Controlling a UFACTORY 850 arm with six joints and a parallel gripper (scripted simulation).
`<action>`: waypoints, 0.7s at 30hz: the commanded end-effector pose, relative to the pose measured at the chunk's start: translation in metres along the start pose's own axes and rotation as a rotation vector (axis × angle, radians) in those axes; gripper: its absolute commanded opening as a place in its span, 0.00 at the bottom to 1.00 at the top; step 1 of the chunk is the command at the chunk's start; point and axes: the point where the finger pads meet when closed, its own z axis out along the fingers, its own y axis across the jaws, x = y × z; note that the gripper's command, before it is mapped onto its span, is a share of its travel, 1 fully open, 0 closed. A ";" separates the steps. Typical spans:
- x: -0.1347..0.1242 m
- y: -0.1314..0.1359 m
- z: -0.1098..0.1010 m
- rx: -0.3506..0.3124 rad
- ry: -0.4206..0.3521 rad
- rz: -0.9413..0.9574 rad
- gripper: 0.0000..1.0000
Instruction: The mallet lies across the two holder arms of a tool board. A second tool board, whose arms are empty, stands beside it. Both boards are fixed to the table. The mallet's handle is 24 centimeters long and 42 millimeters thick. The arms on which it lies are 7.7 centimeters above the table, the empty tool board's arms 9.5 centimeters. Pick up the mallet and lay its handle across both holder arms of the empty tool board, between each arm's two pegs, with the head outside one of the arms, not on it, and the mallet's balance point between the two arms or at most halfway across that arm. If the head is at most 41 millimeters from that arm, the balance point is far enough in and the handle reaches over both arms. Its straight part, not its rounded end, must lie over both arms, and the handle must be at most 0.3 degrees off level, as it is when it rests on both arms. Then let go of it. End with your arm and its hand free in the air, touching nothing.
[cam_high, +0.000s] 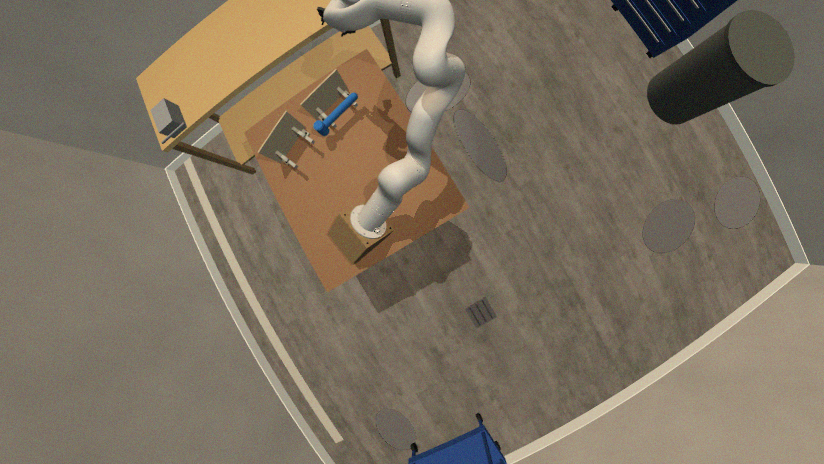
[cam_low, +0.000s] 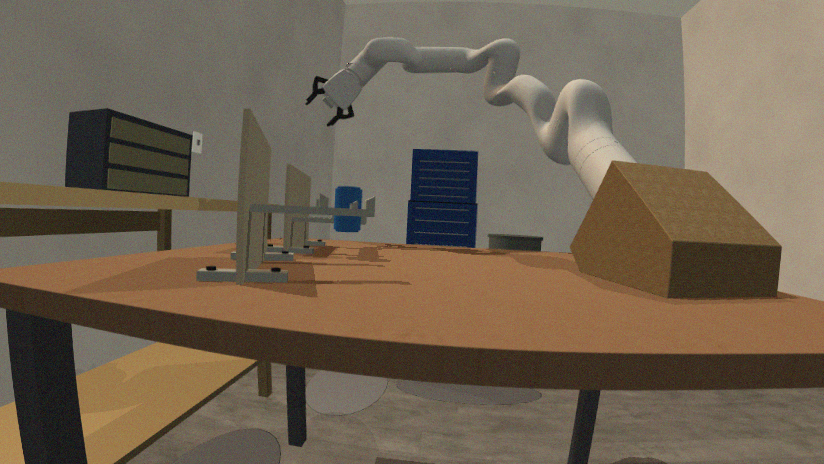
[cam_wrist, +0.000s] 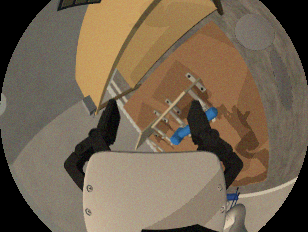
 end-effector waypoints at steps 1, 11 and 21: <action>0.001 -0.001 -0.001 0.002 0.001 0.000 1.00; 0.001 -0.001 -0.001 0.002 0.001 0.000 1.00; -0.011 0.001 0.007 -0.018 -0.012 0.018 1.00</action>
